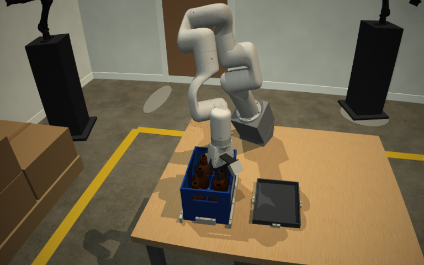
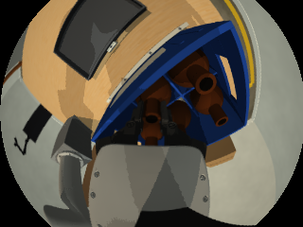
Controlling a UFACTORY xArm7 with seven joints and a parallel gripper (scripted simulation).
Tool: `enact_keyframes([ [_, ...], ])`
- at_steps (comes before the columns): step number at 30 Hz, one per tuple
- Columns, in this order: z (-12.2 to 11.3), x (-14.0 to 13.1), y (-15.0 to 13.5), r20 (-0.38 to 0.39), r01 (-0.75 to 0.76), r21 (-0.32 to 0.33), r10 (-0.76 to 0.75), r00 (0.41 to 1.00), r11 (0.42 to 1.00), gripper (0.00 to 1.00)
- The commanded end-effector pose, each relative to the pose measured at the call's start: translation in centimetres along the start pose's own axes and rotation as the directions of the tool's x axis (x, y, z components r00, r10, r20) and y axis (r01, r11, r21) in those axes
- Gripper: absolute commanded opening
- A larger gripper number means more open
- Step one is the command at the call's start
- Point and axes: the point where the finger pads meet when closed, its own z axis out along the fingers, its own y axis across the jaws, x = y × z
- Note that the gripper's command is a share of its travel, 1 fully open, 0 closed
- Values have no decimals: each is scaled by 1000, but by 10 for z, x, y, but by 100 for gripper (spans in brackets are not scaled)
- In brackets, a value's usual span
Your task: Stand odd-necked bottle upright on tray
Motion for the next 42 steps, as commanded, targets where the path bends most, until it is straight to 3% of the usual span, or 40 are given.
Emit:
enact_keyframes([
  [1, -1, 1, 1, -2, 0, -2, 0, 1000, 1000, 0],
  [23, -1, 1, 1, -2, 0, -2, 0, 1000, 1000, 0],
  [24, -1, 1, 1, -2, 0, -2, 0, 1000, 1000, 65],
  [42, -1, 1, 1, -2, 0, -2, 0, 1000, 1000, 65],
])
